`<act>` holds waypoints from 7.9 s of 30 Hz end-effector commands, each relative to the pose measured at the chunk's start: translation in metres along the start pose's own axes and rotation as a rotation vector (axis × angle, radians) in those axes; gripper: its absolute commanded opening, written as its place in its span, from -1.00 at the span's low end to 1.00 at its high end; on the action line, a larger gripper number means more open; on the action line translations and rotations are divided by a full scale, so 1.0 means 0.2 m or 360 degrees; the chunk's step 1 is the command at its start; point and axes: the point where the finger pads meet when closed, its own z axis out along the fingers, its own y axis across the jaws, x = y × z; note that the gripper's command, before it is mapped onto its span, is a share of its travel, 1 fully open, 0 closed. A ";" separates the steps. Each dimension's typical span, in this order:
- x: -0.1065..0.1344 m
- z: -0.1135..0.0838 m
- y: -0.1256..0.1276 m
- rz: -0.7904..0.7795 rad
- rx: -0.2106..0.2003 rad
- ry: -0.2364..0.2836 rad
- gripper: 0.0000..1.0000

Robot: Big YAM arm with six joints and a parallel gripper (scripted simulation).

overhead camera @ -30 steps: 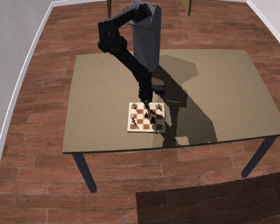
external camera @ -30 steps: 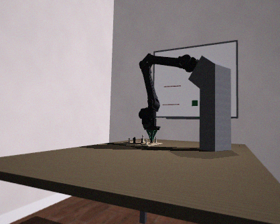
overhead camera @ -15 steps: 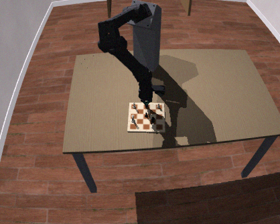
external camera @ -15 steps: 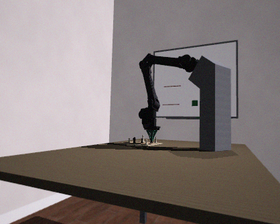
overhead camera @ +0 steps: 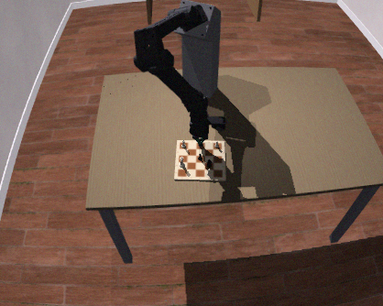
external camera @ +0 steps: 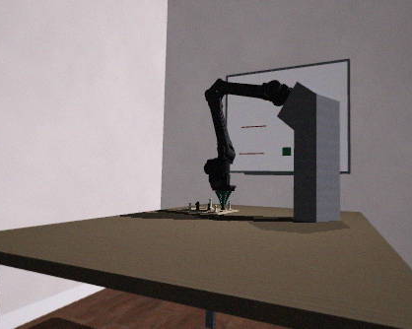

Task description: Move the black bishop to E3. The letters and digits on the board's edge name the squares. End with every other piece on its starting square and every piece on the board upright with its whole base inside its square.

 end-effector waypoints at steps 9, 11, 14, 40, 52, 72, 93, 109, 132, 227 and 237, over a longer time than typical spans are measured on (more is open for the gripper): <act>-0.02 -0.02 -0.07 -0.0016 0.0025 -0.0010 -1.00; -0.02 -0.02 -0.07 -0.0015 0.0029 -0.0010 -1.00; -0.02 -0.02 -0.06 -0.0018 0.0022 -0.0012 -1.00; -0.03 -0.01 -0.05 -0.0019 0.0019 -0.0012 -1.00; 0.00 0.03 -0.01 -0.0013 0.0001 -0.0003 -1.00; 0.01 0.03 -0.04 -0.0004 0.0019 0.0003 -1.00; 0.01 0.03 -0.04 -0.0004 0.0019 0.0003 -1.00; 0.01 0.03 -0.04 -0.0003 0.0019 0.0003 -0.43; -0.04 -0.18 0.00 -0.0010 -0.0003 -0.0021 -0.28; -0.01 -0.85 -0.02 0.0006 0.0014 -0.0006 1.00; -0.01 -0.85 -0.02 0.0006 0.0014 -0.0006 1.00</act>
